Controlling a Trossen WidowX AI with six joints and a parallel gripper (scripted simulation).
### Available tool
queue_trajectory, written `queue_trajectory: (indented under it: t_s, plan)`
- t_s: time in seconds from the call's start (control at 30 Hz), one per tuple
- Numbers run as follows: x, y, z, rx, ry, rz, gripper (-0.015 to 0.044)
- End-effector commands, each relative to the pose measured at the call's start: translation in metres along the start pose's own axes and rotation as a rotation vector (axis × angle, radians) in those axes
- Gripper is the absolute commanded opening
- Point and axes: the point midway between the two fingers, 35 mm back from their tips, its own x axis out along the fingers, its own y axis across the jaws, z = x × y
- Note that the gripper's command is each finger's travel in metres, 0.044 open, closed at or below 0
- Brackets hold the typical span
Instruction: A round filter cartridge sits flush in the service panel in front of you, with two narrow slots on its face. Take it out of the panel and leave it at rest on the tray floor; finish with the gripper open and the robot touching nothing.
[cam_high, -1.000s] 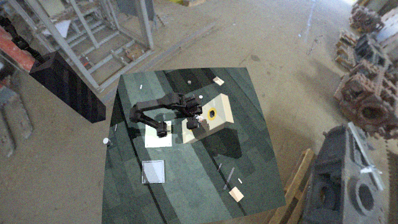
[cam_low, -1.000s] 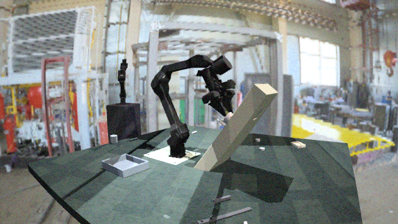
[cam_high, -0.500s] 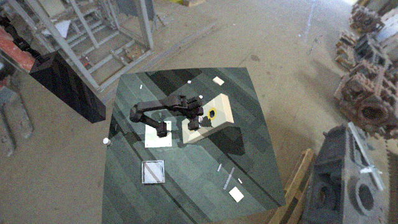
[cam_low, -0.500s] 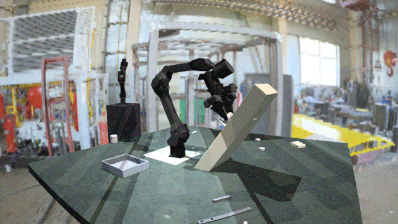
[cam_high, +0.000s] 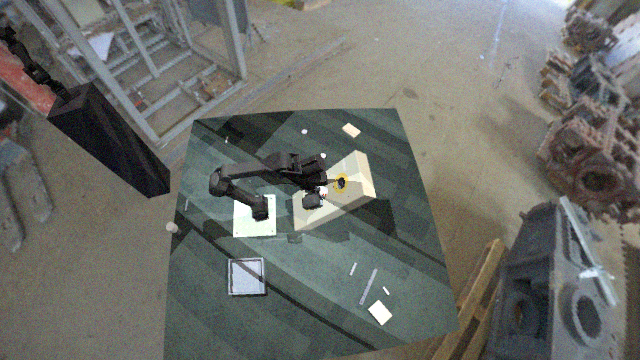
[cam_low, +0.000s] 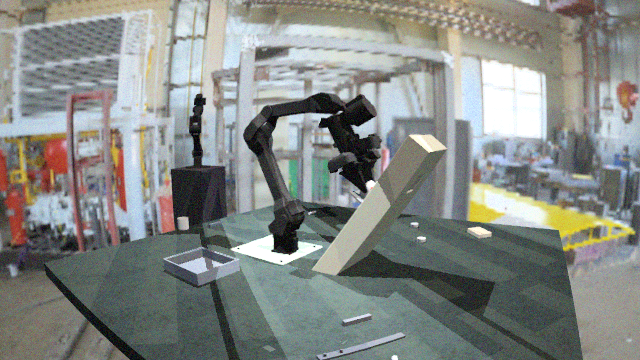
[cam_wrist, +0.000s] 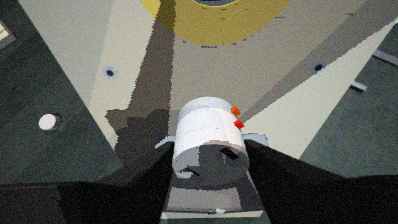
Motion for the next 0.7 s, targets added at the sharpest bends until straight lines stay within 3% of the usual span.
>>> queue_trajectory:
  t_s: [0.0,0.23,0.67]
  plan:
    - [-0.005,0.0,0.009,0.0,-0.006,0.002,0.0]
    - [-0.013,0.0,0.022,0.0,-0.007,0.0,0.0]
    - [-0.063,0.0,0.028,0.0,-0.005,0.0,0.0]
